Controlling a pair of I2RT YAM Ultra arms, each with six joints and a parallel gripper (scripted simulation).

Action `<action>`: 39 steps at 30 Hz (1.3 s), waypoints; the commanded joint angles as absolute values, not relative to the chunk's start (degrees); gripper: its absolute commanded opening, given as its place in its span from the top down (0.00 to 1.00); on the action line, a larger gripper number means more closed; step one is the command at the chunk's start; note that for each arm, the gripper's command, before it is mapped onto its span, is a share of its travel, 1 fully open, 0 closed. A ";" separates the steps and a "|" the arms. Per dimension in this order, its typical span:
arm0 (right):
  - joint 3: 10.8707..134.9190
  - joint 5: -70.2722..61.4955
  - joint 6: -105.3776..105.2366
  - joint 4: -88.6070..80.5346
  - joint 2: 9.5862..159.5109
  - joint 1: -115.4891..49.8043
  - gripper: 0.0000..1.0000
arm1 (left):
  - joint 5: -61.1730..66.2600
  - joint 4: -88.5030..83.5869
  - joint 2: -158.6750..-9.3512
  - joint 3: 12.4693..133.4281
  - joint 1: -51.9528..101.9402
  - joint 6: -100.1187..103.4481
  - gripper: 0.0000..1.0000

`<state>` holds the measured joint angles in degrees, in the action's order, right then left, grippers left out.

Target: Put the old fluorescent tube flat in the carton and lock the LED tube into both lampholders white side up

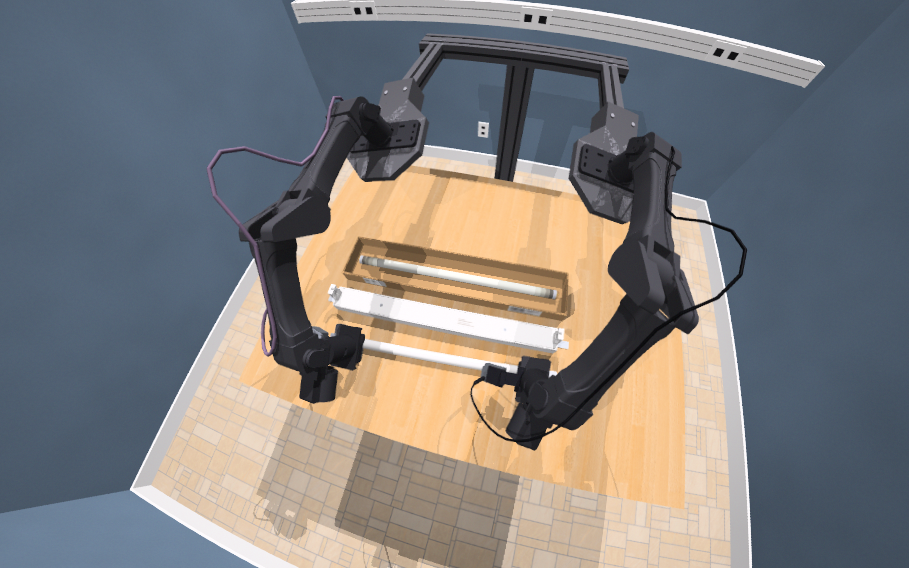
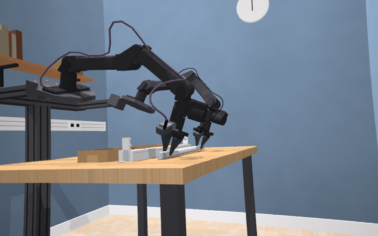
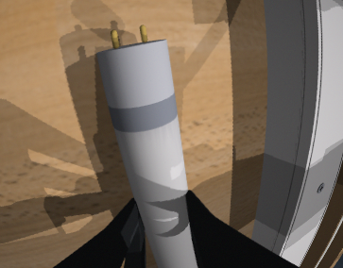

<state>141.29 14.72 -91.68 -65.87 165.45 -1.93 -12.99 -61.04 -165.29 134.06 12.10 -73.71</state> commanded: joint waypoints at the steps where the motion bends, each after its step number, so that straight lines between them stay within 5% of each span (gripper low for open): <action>1: 143.10 15.26 -91.76 -67.45 162.77 -2.85 0.89 | -13.05 -60.49 -163.84 134.64 13.38 -73.88 0.89; 39: 134.99 15.59 -92.68 -64.91 158.01 -3.41 0.89 | -13.00 -60.59 -159.68 129.00 14.04 -72.85 0.89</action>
